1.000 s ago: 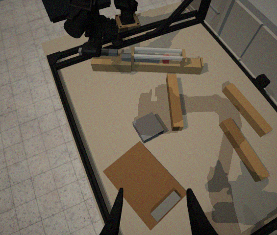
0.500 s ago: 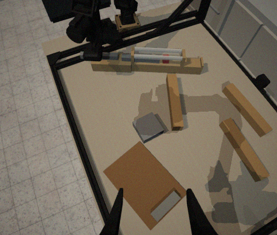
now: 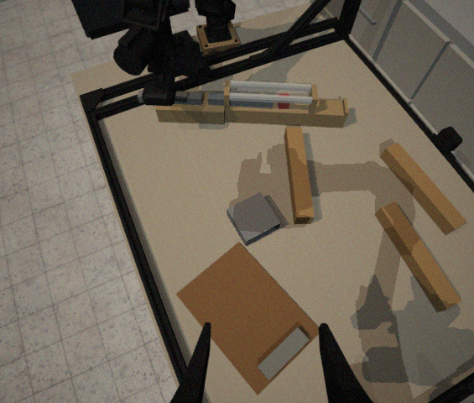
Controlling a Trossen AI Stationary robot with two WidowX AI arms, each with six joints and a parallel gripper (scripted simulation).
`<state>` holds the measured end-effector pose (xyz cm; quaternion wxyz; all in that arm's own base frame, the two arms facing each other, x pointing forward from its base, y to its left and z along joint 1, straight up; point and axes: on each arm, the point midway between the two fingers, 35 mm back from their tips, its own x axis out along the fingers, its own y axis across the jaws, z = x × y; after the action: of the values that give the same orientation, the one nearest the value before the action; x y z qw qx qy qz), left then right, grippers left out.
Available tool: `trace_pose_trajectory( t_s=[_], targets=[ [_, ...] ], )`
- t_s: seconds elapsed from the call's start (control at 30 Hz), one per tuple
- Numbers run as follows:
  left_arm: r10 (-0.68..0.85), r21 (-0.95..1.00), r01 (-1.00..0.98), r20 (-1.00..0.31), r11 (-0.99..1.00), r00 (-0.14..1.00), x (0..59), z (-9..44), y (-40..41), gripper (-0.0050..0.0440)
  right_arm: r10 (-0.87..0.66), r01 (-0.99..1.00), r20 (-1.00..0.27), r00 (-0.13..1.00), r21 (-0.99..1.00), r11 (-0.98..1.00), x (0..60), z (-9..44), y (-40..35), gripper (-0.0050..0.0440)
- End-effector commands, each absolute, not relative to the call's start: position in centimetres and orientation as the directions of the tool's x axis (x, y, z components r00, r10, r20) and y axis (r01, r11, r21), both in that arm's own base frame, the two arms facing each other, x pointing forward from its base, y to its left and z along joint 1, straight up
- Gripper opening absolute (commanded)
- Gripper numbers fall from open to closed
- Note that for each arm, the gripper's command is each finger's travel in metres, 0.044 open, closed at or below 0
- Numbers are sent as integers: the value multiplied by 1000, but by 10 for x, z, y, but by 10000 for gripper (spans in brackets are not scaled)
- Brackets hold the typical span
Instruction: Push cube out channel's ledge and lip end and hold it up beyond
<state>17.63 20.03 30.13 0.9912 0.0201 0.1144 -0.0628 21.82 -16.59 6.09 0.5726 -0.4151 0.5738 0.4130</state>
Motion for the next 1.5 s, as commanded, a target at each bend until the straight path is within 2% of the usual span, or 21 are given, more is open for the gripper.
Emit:
trace_pose_trajectory(
  t_s=[0.0,0.5,0.8,1.23,1.47],
  targets=[
    [-120,27,129,-226,991,967,176,302,200,400,-5,-950,-1000,2,-3,313,218,62,-166,200],
    [-120,27,129,-226,991,967,176,302,200,400,-4,-950,-1000,2,-3,313,219,64,-166,200],
    [-120,27,129,-226,991,967,176,302,200,400,0,-949,-1000,0,0,315,217,133,-165,200],
    [-120,27,129,-226,991,967,176,302,200,400,2,-948,-1000,-7,7,318,216,131,-166,200],
    [-120,27,129,-226,991,967,176,302,200,400,1,-949,-1000,-1,1,315,201,129,-217,200]
  ],
)
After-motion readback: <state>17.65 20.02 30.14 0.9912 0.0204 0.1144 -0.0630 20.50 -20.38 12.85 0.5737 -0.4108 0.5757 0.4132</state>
